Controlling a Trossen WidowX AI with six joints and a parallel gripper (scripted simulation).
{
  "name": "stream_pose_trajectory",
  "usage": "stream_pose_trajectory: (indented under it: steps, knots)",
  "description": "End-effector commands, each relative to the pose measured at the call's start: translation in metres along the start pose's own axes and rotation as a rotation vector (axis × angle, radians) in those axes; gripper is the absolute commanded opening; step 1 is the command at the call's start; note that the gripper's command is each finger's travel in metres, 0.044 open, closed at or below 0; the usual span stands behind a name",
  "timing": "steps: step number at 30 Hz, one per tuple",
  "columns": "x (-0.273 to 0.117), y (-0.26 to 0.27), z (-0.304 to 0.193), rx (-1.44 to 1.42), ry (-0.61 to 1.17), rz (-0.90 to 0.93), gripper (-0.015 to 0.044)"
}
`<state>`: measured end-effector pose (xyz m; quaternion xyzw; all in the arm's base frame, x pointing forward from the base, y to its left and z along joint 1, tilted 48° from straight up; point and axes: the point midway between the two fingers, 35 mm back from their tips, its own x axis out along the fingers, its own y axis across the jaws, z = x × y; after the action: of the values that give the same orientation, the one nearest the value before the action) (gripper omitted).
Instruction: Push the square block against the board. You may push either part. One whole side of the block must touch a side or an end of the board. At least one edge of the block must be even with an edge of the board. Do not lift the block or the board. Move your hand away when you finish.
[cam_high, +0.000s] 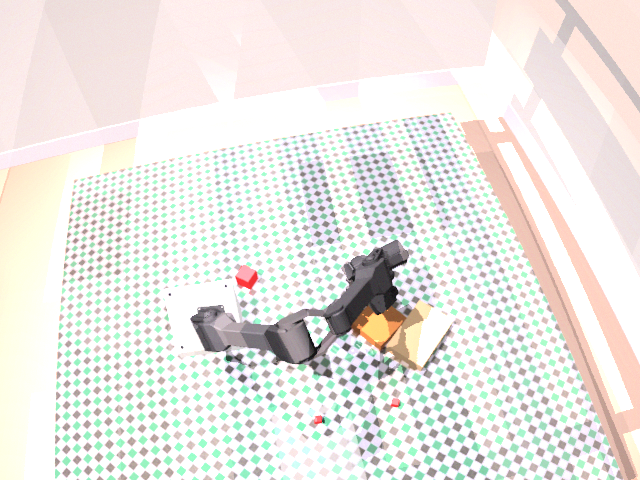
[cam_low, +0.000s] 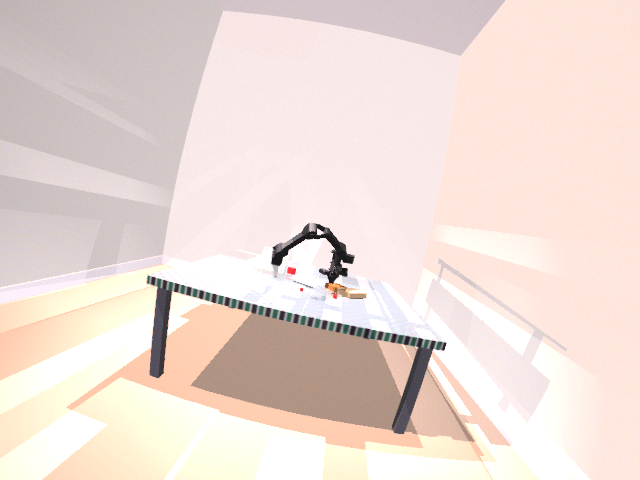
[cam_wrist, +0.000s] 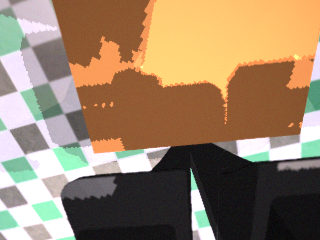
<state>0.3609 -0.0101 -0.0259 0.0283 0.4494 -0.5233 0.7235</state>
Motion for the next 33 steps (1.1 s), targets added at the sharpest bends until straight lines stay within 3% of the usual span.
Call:
stream_pose_trajectory:
  steps: [1,10,33]
  knots:
    - [0.000,0.001,0.011,0.009,-0.006,0.001,0.0000]
    - [0.000,0.000,0.019,0.009,-0.006,0.001,0.0000]
    - [0.000,0.002,-0.019,0.009,-0.005,0.001,0.0000]
